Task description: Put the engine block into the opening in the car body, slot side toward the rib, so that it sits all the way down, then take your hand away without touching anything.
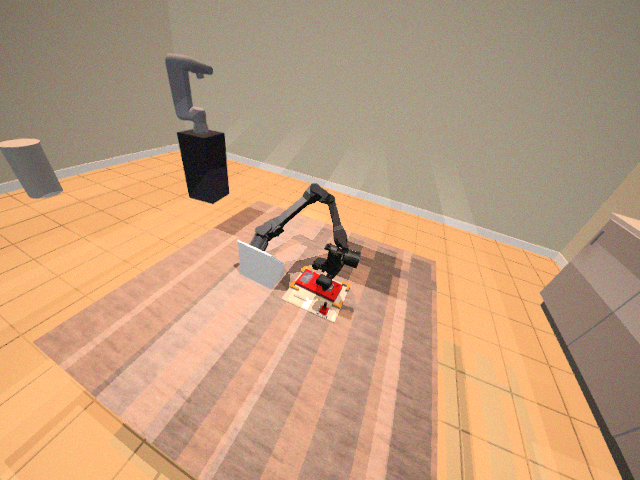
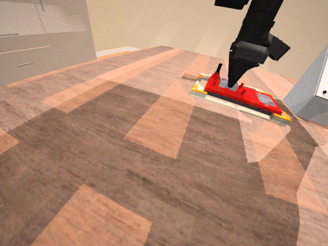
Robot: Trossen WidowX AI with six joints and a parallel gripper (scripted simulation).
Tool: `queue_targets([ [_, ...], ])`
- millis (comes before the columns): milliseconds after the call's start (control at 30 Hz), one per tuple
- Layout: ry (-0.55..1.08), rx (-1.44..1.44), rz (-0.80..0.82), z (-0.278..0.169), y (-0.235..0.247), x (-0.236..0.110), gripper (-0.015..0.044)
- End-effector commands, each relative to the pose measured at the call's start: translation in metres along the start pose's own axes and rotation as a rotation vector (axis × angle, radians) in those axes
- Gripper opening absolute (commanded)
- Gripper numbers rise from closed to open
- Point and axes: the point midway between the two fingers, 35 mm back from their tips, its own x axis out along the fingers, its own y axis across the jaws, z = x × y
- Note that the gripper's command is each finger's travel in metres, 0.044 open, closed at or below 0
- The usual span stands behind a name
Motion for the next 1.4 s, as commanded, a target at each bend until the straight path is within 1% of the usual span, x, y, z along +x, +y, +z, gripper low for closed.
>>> queue_targets([
  [0,0.0,0.0,0.0,-0.0002,0.0012,-0.0074,0.044],
  [67,-0.001,0.0,0.0,0.0,0.0023,-0.0146,0.044],
  [267,-0.001,0.0,0.0,0.0,0.0023,-0.0146,0.044],
  [833,-0.001,0.0,0.0,0.0,0.0023,-0.0146,0.0],
  [1367,-0.001,0.0,0.0,0.0,0.0023,-0.0146,0.0],
])
